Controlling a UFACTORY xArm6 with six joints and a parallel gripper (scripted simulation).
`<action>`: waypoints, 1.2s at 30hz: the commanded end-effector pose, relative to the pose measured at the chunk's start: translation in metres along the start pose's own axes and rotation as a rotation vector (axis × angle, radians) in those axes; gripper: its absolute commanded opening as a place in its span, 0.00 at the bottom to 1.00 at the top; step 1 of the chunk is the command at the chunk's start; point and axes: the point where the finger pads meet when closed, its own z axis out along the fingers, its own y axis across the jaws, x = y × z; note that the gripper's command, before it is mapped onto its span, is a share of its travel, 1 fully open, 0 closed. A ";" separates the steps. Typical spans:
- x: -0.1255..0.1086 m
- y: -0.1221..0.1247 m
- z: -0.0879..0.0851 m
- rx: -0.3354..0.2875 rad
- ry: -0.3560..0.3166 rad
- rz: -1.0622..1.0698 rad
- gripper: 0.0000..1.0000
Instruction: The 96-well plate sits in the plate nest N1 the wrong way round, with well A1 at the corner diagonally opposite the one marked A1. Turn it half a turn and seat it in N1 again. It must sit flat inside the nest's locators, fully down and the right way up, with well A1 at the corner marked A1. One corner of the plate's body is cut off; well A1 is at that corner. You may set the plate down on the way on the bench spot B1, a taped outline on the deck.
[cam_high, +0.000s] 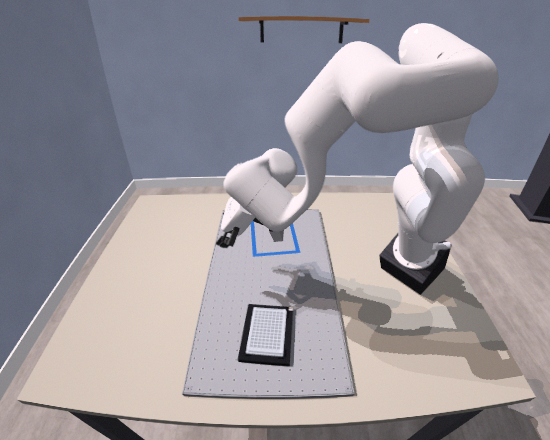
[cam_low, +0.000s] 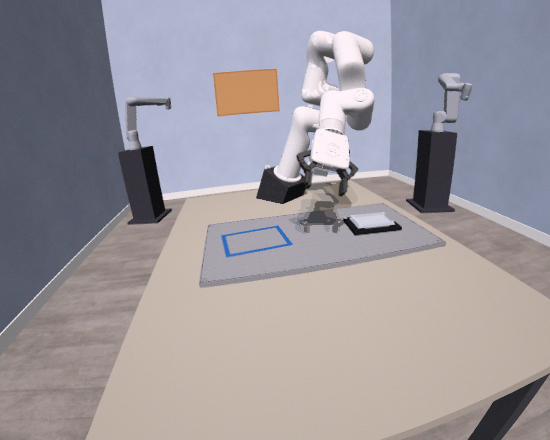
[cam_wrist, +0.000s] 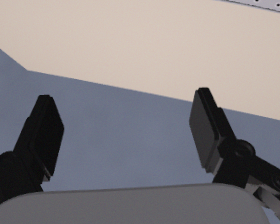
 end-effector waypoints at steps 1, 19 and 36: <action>-0.001 0.000 -0.001 0.000 -0.003 0.000 1.00; -0.009 0.006 0.000 -0.009 -0.013 -0.065 1.00; -0.027 0.030 -0.001 -0.080 -0.083 -0.555 1.00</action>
